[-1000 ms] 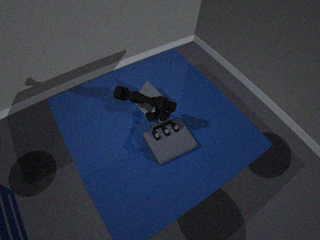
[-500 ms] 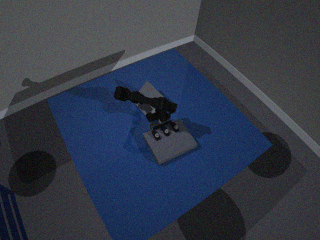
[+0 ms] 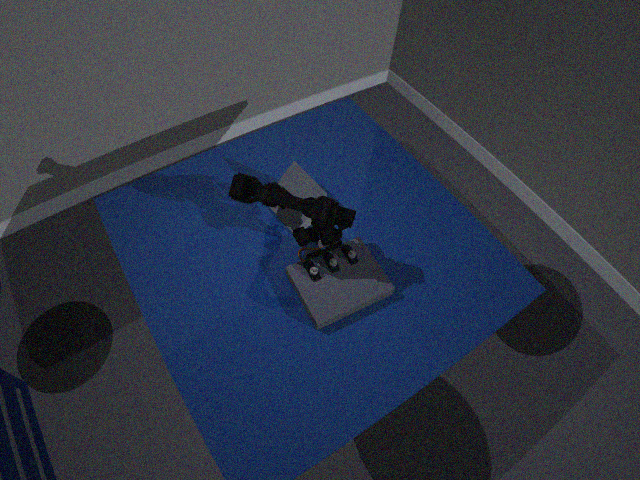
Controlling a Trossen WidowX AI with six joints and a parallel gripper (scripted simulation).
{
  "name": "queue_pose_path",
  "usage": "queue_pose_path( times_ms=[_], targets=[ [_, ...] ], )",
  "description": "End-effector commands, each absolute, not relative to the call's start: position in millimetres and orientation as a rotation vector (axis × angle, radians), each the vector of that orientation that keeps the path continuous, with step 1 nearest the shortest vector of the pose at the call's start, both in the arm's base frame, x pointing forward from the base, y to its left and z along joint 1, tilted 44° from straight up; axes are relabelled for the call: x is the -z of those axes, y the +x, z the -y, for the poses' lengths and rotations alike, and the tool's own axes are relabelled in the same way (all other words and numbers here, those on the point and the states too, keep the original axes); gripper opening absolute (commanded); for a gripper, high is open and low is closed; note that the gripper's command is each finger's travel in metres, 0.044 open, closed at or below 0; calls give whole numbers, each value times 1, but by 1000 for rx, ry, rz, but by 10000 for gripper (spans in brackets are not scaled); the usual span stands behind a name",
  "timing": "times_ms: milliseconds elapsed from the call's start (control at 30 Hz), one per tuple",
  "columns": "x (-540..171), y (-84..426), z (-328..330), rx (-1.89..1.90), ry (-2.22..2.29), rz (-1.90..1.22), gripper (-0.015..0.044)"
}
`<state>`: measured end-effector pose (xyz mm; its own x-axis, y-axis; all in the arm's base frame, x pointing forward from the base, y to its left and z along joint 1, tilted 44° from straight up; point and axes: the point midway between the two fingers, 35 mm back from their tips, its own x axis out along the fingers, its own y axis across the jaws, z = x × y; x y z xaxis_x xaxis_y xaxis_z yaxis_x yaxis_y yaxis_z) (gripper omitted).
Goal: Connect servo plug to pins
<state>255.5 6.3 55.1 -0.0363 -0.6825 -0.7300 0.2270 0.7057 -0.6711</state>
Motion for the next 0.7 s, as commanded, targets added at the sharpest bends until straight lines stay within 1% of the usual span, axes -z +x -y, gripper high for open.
queue_pose_path(
  times_ms=[0, 300, 533, 567, 667],
  targets=[
    [-57, 261, -6, 763, -406, -1419, 0],
    [-54, 258, -6, 762, -406, -1420, 236],
    [-94, 259, -45, 761, -405, -1422, 420],
    [-96, 259, -46, 761, -405, -1422, 440],
    [-96, 259, -46, 761, -405, -1422, 440]
  ],
)
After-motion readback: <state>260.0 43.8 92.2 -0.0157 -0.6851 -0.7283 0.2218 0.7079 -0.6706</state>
